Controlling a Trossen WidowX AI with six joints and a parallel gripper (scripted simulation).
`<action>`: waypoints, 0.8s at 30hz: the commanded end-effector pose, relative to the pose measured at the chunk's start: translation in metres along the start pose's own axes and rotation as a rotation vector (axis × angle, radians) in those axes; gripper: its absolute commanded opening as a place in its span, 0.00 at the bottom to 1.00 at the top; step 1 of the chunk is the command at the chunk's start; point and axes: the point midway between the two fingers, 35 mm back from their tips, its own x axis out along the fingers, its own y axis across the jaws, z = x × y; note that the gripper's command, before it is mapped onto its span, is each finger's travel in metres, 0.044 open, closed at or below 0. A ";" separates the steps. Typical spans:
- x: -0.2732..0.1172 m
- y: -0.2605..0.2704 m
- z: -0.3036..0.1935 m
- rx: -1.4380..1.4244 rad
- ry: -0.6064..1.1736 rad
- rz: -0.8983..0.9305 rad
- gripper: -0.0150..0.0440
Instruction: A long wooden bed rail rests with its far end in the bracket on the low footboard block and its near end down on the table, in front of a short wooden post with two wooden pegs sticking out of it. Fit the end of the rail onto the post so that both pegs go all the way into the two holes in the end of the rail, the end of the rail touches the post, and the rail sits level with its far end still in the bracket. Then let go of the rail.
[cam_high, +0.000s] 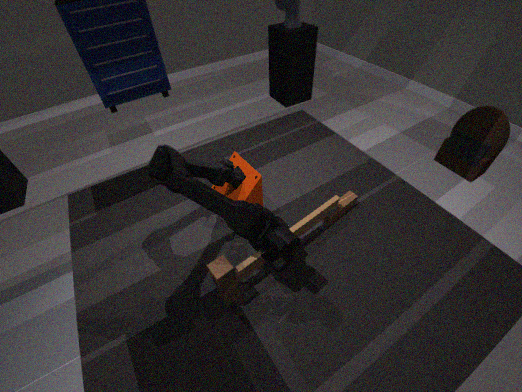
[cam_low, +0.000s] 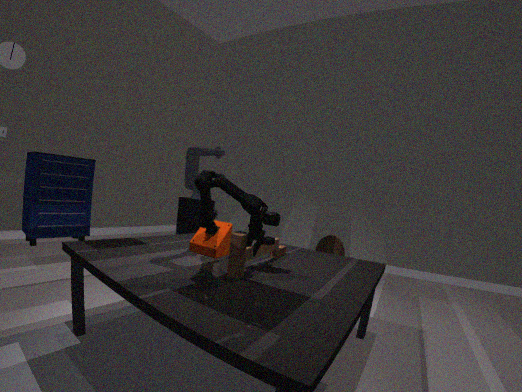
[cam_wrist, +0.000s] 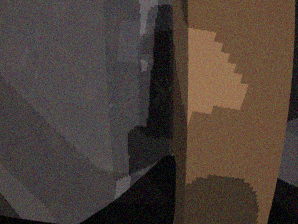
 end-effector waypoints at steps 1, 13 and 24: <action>-0.004 -0.001 0.003 -0.005 0.004 -0.012 0.25; -0.003 -0.001 0.001 -0.005 0.004 -0.012 0.25; -0.003 -0.001 0.001 -0.005 0.004 -0.012 0.25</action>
